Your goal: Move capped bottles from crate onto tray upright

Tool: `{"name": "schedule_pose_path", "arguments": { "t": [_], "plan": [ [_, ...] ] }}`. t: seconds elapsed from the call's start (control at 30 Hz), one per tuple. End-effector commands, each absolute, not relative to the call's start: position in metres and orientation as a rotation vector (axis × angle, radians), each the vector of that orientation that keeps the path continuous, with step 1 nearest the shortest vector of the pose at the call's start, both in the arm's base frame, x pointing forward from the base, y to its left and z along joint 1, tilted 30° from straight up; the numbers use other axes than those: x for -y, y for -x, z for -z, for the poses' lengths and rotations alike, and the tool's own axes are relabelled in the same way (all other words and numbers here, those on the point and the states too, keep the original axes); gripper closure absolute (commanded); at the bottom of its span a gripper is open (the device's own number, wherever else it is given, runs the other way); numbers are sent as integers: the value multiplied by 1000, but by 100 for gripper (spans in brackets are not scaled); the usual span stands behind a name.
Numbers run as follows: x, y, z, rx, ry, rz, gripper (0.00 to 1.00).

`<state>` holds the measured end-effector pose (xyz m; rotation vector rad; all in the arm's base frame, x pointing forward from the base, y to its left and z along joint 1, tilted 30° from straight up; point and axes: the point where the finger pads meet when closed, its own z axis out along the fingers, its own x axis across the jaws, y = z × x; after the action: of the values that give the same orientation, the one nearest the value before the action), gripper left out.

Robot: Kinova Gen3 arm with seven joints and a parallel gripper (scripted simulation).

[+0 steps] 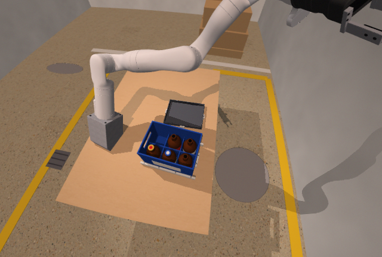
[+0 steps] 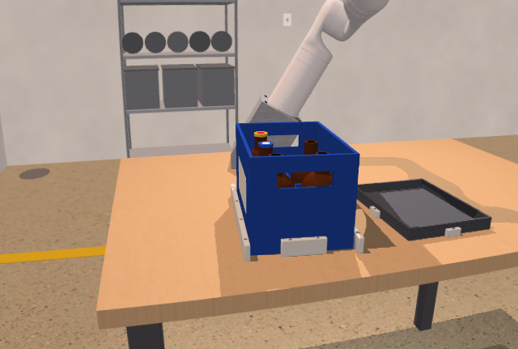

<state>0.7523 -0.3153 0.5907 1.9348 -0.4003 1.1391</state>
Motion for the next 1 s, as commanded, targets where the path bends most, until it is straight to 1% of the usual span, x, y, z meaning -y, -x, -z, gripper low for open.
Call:
{"name": "schedule_pose_path", "arguments": {
  "t": [0.0, 0.53, 0.97],
  "plan": [
    [316, -751, -593, 403, -1932, -1141, 0],
    [316, -751, -593, 403, -1932, -1141, 0],
    [327, -731, -556, 384, -2111, -1096, 0]
  ]
}}
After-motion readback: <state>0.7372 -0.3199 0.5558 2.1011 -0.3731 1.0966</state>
